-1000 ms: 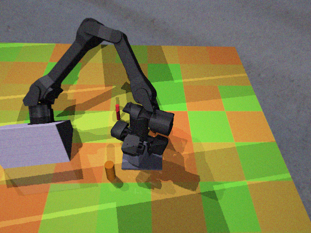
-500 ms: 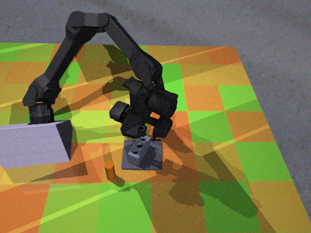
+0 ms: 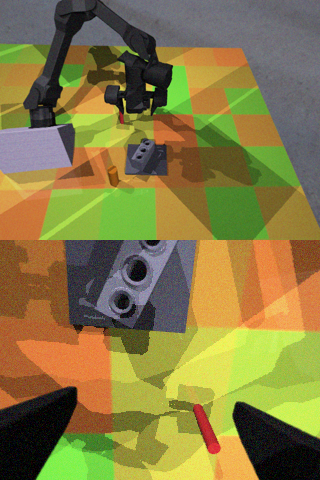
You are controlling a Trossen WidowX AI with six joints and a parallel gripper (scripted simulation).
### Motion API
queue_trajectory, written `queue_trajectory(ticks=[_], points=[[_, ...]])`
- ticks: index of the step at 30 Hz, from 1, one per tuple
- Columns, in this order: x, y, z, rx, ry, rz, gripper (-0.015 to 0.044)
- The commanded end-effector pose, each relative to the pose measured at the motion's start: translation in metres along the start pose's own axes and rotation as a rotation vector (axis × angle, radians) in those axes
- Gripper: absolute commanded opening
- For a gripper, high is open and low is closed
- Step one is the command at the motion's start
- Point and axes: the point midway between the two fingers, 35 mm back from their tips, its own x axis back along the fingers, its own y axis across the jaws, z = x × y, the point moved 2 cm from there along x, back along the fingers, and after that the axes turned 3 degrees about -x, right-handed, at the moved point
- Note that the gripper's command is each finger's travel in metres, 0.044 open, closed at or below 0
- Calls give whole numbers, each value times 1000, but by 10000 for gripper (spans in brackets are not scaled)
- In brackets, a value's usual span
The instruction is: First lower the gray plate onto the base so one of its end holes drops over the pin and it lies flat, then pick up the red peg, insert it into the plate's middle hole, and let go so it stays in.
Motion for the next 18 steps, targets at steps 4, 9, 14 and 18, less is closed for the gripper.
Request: queue_trajectory(ticks=[4, 9, 14, 18], points=[[-7, -63, 75, 446, 17, 7, 440], [-9, -76, 86, 534, 22, 8, 440], [-9, -76, 85, 534, 21, 8, 440], [-34, -76, 86, 535, 22, 7, 440]])
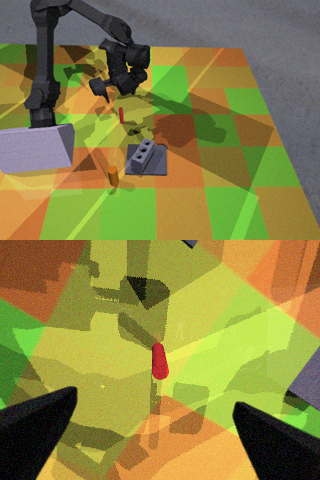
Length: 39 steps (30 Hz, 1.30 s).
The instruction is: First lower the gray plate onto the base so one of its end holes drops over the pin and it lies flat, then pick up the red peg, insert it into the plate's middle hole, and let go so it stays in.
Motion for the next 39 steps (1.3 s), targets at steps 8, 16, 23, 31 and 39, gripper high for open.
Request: queue_trajectory(ticks=[8, 16, 23, 31, 39], points=[[-34, -3, 2, 3, 12, 5, 440], [-41, -3, 2, 3, 11, 5, 440], [-52, -2, 1, 3, 10, 5, 440], [-66, -2, 1, 3, 11, 5, 440], [-79, -2, 2, 3, 12, 4, 440]])
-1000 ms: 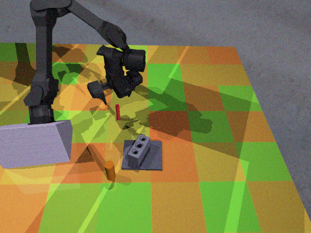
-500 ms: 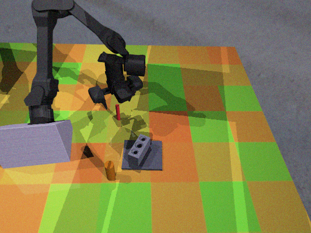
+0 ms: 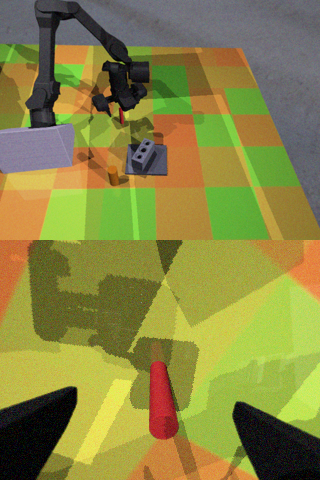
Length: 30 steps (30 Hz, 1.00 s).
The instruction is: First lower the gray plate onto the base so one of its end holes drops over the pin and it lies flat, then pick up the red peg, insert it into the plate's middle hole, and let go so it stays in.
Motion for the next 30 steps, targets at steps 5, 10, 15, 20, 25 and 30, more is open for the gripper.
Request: queue_trajectory(ticks=[5, 10, 15, 20, 25, 30], points=[[-15, -2, 1, -7, 9, 0, 440], [-19, -2, 2, -7, 10, 0, 414], [-19, -2, 2, -7, 10, 0, 282], [-19, -2, 2, -7, 10, 0, 151], [-19, -2, 2, -7, 10, 0, 20], [-19, -2, 2, -7, 10, 0, 0]])
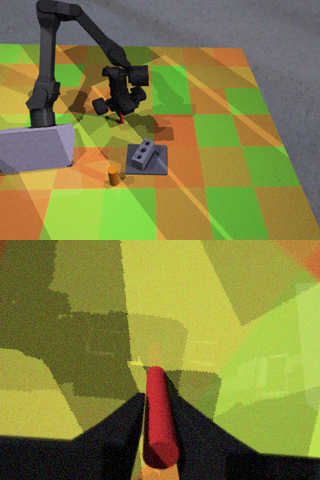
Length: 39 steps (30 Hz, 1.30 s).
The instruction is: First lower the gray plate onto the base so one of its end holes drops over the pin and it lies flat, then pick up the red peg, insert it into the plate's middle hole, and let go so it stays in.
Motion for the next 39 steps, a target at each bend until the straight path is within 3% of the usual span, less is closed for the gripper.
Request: queue_trajectory(ticks=[1, 15, 39], points=[[0, 0, 0, -4, 5, -3, 0], [4, 1, 0, -4, 3, -2, 0], [77, 6, -7, -5, -6, 0, 0]])
